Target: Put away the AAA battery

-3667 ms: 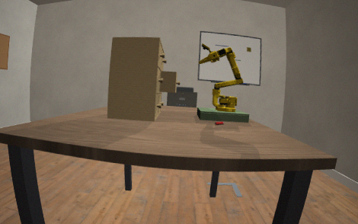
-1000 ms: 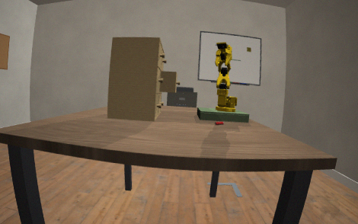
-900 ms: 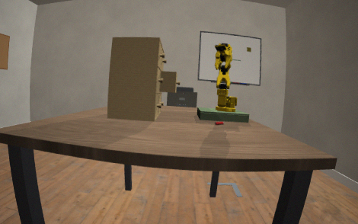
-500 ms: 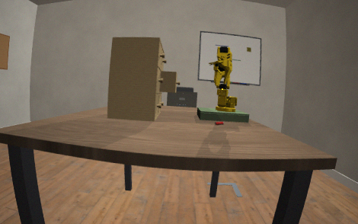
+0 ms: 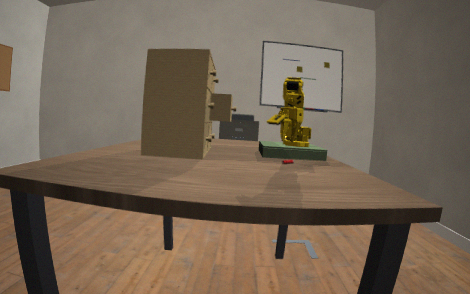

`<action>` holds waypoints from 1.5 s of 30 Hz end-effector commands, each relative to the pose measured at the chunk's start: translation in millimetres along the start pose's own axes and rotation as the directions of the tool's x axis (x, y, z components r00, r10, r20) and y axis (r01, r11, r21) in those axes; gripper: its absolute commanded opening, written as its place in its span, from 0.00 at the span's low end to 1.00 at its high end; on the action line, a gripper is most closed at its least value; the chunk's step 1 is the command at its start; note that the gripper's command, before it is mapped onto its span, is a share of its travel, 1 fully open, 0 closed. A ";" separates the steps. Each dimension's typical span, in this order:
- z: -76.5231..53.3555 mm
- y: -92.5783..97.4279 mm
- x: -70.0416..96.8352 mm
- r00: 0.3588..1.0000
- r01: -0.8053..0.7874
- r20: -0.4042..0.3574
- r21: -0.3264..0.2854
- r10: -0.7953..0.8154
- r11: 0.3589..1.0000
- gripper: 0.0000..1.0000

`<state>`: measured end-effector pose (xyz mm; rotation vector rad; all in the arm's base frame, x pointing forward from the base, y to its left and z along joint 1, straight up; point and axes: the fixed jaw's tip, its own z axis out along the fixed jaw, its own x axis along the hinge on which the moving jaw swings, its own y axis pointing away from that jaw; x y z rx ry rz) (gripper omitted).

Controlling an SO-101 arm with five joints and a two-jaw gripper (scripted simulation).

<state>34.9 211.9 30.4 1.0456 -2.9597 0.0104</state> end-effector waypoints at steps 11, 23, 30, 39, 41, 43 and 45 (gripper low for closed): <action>2.6 4.7 -2.7 1.000 -0.004 0.004 -0.005 0.004 1.000 0.19; 16.4 4.8 -2.7 1.000 -0.004 0.004 -0.005 0.004 1.000 0.19; 17.2 4.7 -2.2 1.000 -0.004 0.004 -0.005 0.004 1.000 0.19; 19.8 4.4 -0.6 1.000 -0.004 0.004 -0.005 0.004 1.000 0.19; 20.4 4.4 -0.3 1.000 -0.004 0.004 -0.005 0.004 1.000 0.19; 20.7 4.3 -0.1 1.000 -0.004 0.004 -0.005 0.004 1.000 0.19; 21.0 4.3 0.1 1.000 -0.004 0.004 -0.005 0.004 1.000 0.19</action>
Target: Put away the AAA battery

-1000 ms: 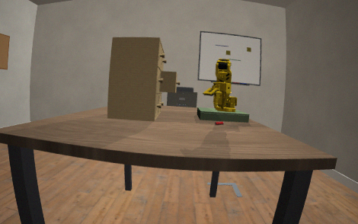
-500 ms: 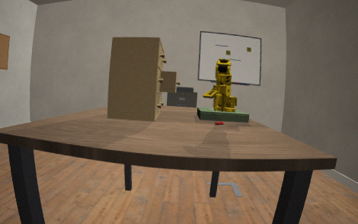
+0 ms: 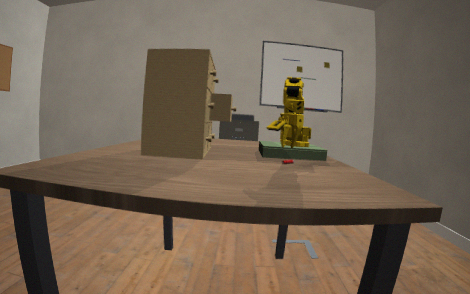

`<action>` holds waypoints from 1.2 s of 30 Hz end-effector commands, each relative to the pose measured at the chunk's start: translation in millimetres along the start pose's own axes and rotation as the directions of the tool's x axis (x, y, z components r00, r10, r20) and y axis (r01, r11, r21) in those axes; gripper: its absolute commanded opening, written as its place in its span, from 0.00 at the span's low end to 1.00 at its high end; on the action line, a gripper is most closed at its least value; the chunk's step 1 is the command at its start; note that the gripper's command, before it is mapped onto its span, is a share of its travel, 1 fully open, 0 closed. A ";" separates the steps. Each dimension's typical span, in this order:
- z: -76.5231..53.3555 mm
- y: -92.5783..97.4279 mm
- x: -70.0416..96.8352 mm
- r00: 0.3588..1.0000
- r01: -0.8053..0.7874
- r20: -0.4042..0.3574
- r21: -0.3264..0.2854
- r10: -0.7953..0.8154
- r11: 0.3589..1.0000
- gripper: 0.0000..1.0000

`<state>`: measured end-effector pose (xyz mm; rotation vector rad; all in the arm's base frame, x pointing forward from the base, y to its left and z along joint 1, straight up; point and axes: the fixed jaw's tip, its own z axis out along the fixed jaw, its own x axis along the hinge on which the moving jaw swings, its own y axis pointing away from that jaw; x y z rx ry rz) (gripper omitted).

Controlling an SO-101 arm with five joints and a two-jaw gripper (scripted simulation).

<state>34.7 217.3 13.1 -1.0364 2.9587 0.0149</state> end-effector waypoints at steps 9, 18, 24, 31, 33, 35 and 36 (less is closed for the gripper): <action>4.6 -0.3 4.0 1.000 0.001 -0.010 0.007 -0.001 1.000 0.19; 11.2 0.1 3.0 1.000 0.001 -0.010 0.007 -0.001 1.000 0.19; 17.8 0.4 2.2 1.000 0.001 -0.010 0.007 -0.001 1.000 0.19; 17.8 0.4 2.2 1.000 0.001 -0.010 0.007 -0.001 1.000 0.19; 17.8 0.4 2.2 1.000 0.001 -0.010 0.007 -0.001 1.000 0.19; 24.4 0.5 1.6 1.000 0.001 -0.010 0.007 -0.001 1.000 0.19; 27.7 0.5 1.4 1.000 0.001 -0.010 0.007 -0.001 1.000 0.19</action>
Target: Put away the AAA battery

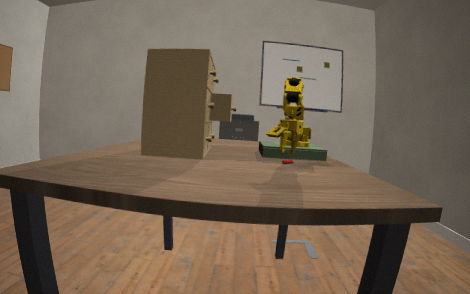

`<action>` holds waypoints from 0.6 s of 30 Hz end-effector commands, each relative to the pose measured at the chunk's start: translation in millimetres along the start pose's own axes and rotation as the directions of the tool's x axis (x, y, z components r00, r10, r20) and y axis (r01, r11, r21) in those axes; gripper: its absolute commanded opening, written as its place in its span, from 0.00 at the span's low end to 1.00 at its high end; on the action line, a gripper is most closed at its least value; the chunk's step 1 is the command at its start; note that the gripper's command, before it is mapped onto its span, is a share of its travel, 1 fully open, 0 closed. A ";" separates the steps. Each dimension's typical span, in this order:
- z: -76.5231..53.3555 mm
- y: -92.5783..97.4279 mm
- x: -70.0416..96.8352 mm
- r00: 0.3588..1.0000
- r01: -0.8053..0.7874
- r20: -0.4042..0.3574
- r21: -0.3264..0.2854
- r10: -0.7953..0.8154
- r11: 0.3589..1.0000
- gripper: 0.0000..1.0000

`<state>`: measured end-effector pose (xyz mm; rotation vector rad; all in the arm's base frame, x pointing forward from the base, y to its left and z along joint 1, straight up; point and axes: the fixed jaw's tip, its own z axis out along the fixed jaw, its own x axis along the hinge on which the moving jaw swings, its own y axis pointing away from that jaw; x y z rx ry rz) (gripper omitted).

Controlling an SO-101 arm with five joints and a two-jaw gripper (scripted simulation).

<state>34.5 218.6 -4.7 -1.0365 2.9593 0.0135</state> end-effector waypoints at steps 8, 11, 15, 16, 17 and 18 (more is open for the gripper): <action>13.2 -0.6 1.8 1.000 0.001 -0.009 0.007 -0.001 1.000 0.19; 13.2 -0.6 1.8 1.000 0.001 -0.009 0.007 -0.001 1.000 0.19; 16.5 -0.6 1.6 1.000 0.001 -0.009 0.007 -0.001 1.000 0.19; 19.7 -0.7 1.5 1.000 0.001 -0.009 0.007 -0.001 1.000 0.19; 23.0 -0.9 1.5 1.000 0.001 -0.009 0.007 -0.001 1.000 0.19; 26.3 -1.1 1.5 1.000 0.001 -0.009 0.007 -0.001 1.000 0.19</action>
